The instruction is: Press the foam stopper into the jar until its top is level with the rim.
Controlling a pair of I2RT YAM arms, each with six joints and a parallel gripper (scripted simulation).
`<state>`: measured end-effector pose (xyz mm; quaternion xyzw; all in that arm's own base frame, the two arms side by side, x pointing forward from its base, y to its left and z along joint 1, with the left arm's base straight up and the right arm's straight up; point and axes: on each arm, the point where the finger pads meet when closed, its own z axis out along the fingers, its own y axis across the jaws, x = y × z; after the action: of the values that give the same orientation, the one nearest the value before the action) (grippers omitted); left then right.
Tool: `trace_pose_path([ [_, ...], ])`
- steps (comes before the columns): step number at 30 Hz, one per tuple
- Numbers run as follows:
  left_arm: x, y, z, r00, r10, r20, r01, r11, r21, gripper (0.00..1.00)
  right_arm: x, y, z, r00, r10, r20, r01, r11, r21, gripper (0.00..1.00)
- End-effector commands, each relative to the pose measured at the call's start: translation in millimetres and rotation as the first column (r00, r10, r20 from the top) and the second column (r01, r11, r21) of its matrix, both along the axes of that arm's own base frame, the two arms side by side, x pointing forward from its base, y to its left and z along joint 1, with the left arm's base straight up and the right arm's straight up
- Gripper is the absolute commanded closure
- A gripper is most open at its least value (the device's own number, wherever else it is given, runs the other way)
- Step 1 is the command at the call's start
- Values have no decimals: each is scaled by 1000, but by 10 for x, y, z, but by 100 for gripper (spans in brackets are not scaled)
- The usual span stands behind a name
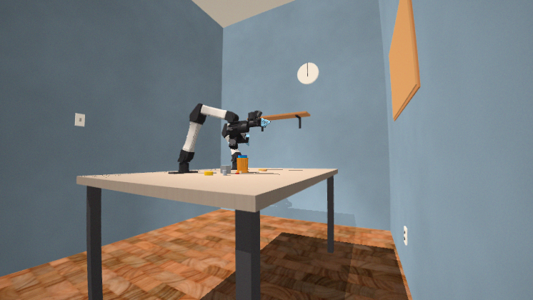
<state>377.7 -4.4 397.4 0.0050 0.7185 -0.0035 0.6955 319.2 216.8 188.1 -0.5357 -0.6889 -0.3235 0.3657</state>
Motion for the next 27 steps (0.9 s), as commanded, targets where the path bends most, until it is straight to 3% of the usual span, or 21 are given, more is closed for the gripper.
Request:
trace_pose_path([
  [1,82,64,-93,1000,20,4,-20,1000,-6,100,-85,116,83,996,57,-71,-52,997,65,2],
  [8,95,58,-230,999,15,-38,-15,1000,-2,100,-36,160,2,994,69,-80,-65,997,46,2],
  [10,95,75,-256,999,23,-47,-23,1000,-1,100,-98,143,-171,991,71,-115,-69,997,23,2],
  [16,94,72,-231,999,21,-42,-21,1000,-1,100,16,77,-281,996,42,-83,-40,999,29,2],
  [20,94,72,-231,999,21,-42,-21,1000,-1,100,5,60,-140,998,28,-49,-26,999,40,2],
  [27,94,72,-231,999,21,-42,-21,1000,-1,100,7,80,-310,997,28,-70,-25,999,46,2],
])
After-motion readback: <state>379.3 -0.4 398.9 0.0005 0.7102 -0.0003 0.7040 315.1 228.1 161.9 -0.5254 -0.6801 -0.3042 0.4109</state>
